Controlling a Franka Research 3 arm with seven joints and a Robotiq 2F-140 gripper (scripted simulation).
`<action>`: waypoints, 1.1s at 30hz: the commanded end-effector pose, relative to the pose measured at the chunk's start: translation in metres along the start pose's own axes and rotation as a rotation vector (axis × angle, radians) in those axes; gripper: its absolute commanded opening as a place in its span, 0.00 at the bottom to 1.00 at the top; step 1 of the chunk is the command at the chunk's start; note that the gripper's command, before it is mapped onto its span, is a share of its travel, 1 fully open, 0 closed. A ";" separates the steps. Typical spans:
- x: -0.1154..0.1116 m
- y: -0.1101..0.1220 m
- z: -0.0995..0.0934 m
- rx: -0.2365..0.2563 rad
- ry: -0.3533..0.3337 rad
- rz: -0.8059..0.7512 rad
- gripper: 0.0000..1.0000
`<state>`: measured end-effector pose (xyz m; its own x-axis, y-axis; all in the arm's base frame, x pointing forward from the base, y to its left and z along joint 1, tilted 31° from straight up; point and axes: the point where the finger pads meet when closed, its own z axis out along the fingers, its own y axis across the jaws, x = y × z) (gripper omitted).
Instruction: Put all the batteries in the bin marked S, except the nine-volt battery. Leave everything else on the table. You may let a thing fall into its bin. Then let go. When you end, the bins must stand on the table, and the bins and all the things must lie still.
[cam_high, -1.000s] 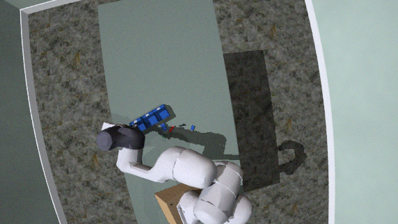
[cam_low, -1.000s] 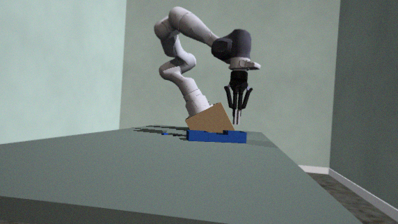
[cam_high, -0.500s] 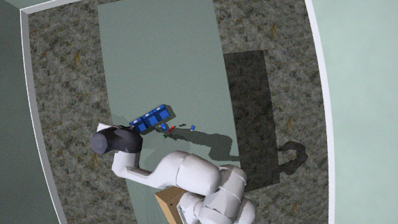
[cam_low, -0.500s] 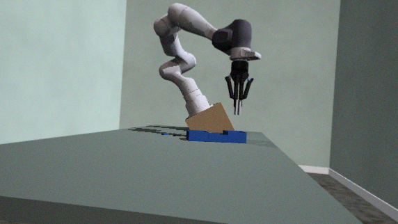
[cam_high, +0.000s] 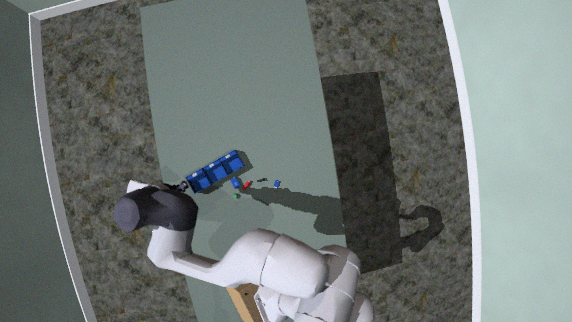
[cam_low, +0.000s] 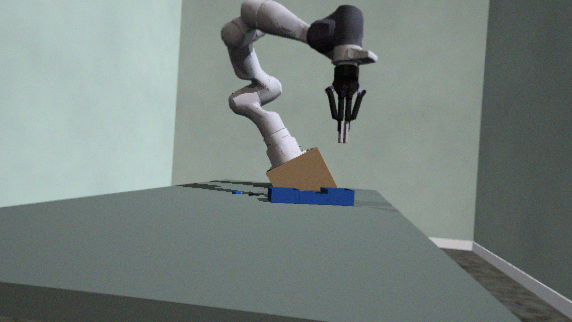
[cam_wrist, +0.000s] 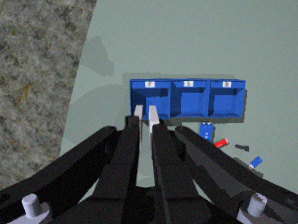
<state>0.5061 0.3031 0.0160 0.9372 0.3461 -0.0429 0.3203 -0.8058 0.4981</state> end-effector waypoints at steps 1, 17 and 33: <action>-0.004 0.003 0.003 -0.007 -0.015 -0.013 0.05; -0.020 0.028 0.017 -0.006 -0.016 -0.196 0.41; -0.078 0.115 0.069 -0.015 -0.029 -0.412 0.41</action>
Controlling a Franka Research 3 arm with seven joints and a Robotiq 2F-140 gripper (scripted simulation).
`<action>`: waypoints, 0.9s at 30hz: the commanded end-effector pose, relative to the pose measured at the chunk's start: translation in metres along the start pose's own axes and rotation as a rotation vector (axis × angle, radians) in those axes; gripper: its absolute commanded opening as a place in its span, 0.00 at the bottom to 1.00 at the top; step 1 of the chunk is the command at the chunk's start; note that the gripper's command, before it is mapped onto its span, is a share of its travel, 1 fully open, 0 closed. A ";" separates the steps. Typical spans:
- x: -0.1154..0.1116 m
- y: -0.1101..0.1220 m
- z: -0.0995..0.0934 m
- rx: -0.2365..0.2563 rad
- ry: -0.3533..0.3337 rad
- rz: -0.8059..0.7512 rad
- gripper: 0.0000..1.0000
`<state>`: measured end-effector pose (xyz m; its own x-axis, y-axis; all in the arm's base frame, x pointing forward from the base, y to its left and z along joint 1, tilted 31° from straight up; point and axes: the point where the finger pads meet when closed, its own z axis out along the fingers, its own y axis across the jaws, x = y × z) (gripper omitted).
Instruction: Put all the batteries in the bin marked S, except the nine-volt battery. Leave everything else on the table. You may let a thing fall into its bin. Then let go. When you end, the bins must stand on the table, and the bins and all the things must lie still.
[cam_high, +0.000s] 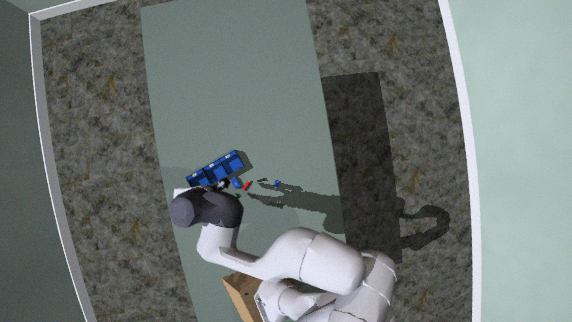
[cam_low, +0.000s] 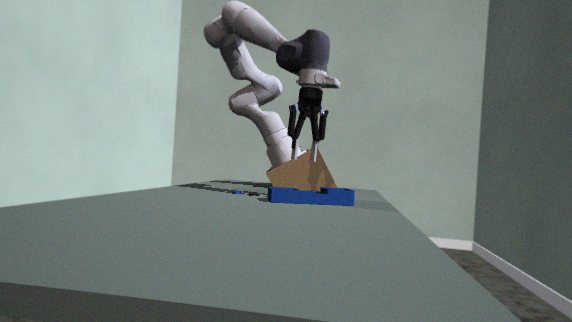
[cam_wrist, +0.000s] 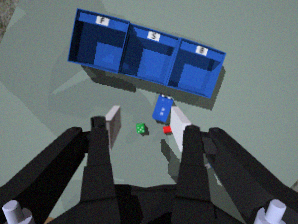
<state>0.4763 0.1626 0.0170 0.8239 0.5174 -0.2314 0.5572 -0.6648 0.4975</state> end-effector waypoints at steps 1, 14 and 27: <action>-0.009 0.014 0.012 0.020 0.039 -0.151 0.41; -0.067 0.065 0.056 0.027 0.052 -0.199 0.41; -0.063 0.064 0.056 0.027 0.052 -0.199 0.41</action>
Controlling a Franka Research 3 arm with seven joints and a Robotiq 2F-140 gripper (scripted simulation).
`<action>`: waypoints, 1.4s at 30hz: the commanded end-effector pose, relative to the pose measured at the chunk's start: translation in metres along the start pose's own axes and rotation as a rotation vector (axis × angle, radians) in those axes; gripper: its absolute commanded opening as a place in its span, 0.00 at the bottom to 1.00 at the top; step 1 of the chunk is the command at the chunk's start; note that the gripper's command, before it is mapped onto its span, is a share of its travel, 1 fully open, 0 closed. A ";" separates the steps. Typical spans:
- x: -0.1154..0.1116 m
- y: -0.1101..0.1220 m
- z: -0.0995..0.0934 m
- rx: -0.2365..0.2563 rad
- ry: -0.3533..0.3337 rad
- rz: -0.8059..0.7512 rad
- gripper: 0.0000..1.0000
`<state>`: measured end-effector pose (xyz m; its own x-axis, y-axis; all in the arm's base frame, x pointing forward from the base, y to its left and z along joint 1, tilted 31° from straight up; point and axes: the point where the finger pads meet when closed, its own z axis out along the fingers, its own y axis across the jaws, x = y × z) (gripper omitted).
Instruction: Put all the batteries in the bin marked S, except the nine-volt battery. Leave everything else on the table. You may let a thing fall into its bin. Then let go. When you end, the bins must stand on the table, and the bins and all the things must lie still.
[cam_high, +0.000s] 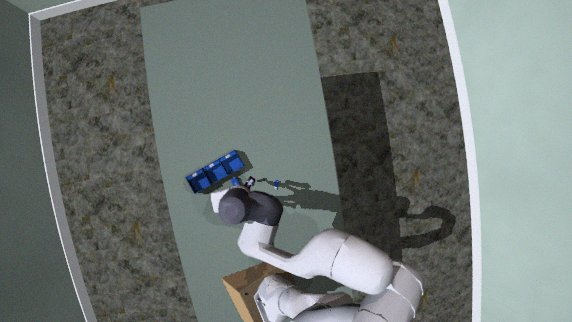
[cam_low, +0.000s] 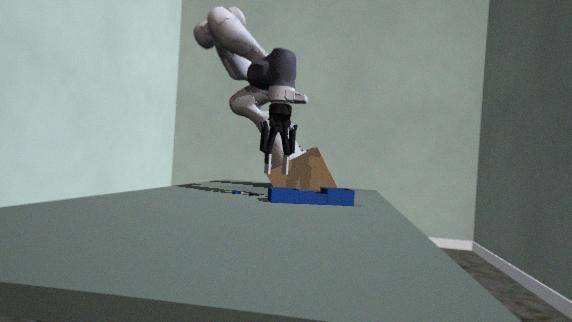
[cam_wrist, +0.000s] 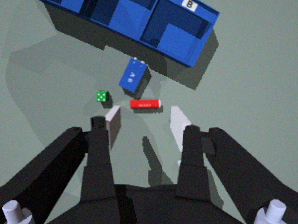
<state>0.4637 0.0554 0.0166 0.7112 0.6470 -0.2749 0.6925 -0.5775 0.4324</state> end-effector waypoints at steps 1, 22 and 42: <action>0.003 0.000 0.000 0.001 0.008 -0.027 0.41; 0.000 0.001 0.000 0.001 0.008 -0.027 0.41; 0.002 0.001 0.048 0.001 0.008 -0.027 0.41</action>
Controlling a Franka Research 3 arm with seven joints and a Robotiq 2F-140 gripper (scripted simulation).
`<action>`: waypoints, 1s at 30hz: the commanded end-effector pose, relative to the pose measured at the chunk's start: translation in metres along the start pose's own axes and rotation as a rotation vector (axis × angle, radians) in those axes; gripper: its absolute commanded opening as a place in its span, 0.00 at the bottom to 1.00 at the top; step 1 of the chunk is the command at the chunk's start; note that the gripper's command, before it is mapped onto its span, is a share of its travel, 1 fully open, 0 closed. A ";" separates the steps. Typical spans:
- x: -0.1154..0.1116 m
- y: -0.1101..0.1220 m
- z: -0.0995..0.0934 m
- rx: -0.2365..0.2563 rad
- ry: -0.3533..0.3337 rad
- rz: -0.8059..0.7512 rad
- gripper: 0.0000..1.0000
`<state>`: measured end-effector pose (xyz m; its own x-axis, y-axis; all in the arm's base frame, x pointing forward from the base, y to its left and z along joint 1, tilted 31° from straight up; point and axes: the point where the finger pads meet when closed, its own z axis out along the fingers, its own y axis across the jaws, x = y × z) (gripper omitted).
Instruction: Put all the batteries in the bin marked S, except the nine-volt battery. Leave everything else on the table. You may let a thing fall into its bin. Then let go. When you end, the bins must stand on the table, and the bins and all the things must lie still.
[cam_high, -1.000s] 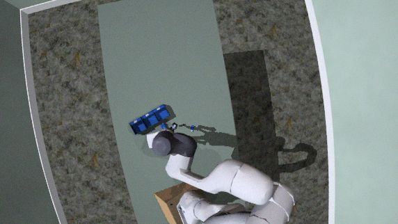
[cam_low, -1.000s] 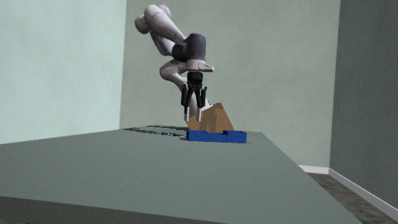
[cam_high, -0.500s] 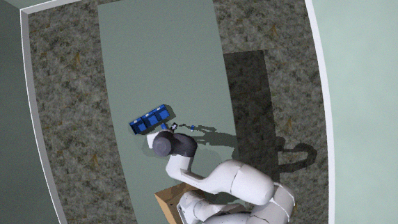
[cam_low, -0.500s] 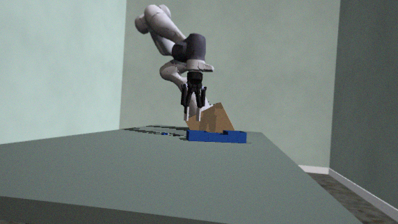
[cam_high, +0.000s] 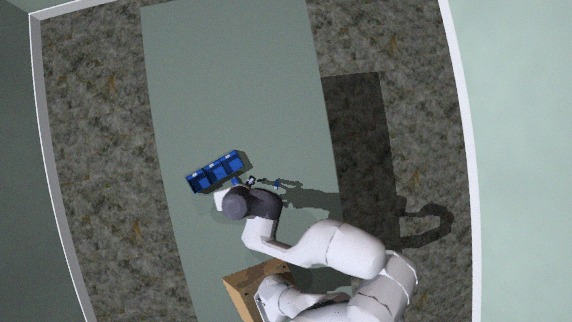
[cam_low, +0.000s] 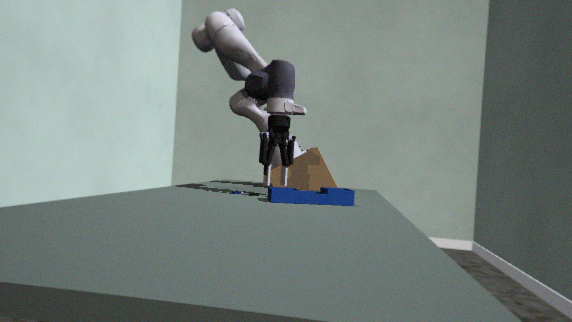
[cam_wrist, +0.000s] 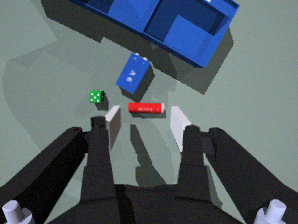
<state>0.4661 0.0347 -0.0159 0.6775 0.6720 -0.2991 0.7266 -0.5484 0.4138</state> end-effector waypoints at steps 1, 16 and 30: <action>0.005 0.002 0.013 -0.004 0.013 0.021 0.41; 0.007 0.002 0.031 -0.004 0.013 0.021 0.41; 0.006 0.002 0.035 -0.004 0.013 0.021 0.41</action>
<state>0.4737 0.0188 -0.0473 0.6853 0.6688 -0.2881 0.7182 -0.5552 0.4194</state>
